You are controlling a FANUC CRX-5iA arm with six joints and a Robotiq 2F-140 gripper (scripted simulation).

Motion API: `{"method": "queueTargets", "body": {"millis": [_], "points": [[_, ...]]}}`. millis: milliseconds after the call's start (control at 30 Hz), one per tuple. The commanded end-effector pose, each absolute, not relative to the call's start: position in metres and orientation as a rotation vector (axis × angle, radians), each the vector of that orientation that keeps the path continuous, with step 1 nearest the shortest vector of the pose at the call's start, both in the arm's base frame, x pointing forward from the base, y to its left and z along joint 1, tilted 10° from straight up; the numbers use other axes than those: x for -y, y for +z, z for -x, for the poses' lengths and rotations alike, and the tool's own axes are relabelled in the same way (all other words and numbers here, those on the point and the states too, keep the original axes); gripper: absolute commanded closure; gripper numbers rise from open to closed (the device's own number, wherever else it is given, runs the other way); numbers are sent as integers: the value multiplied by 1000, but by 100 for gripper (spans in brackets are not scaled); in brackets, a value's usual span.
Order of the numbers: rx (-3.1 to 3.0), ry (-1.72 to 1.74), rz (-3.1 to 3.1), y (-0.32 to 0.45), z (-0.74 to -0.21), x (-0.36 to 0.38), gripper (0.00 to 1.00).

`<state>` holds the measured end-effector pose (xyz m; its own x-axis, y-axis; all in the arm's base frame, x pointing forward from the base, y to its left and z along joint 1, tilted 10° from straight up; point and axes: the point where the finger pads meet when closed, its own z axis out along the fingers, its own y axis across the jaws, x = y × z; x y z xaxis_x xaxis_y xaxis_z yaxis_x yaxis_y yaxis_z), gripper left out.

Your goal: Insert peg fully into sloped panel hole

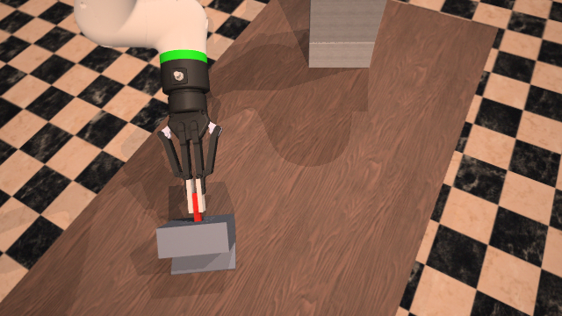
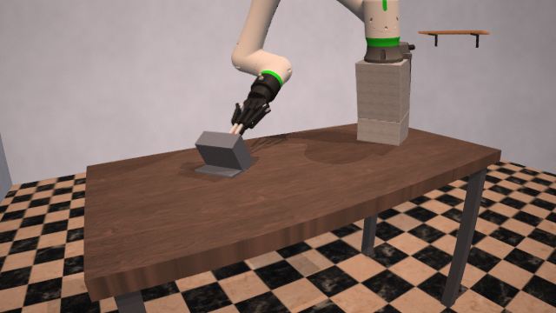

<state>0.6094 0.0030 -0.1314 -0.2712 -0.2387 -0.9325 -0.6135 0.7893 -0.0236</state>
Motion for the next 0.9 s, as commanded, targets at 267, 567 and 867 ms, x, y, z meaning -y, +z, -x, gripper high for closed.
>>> {"method": "queueTargets", "body": {"millis": [267, 567, 867], "points": [[-1851, 414, 651, -131, -610, -3, 89], [-1851, 414, 651, -131, -610, -3, 77], [-1851, 414, 651, -130, -607, -1, 63]]}}
